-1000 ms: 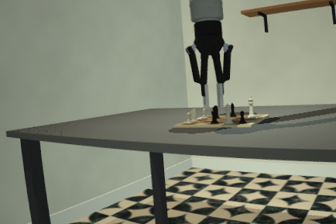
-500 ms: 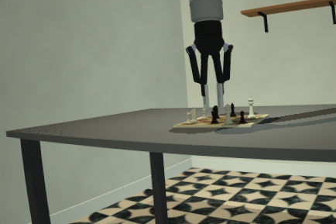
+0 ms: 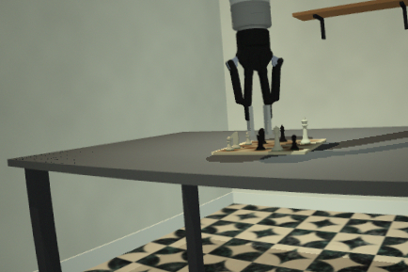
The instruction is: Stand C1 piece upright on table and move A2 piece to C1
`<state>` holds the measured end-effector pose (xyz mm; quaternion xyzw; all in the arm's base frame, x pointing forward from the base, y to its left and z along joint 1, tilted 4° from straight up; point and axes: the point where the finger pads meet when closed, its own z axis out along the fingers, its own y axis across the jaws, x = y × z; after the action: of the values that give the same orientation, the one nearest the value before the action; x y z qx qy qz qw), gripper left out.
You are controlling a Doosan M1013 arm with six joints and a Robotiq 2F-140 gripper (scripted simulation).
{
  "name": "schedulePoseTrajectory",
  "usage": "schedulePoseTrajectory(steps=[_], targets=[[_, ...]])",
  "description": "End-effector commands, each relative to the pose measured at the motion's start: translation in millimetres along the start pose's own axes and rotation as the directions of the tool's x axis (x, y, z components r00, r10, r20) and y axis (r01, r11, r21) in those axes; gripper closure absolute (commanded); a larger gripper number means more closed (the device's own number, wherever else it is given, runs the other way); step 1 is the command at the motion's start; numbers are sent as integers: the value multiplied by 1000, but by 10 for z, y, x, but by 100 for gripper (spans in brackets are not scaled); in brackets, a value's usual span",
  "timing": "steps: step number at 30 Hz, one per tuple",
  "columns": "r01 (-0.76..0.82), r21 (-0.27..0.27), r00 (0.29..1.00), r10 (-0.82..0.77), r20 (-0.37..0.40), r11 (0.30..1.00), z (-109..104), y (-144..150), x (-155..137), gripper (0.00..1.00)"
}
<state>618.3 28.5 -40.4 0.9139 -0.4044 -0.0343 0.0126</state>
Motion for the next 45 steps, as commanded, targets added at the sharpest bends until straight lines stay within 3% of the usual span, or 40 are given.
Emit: schedulePoseTrajectory(steps=[1, 16, 45], targets=[[0, 0, 1000, 0, 0, 1000, 38, 0, 0, 78], [0, 0, 1000, 0, 0, 1000, 226, 0, 0, 78], [0, 0, 1000, 0, 0, 1000, 232, 0, 0, 78]])
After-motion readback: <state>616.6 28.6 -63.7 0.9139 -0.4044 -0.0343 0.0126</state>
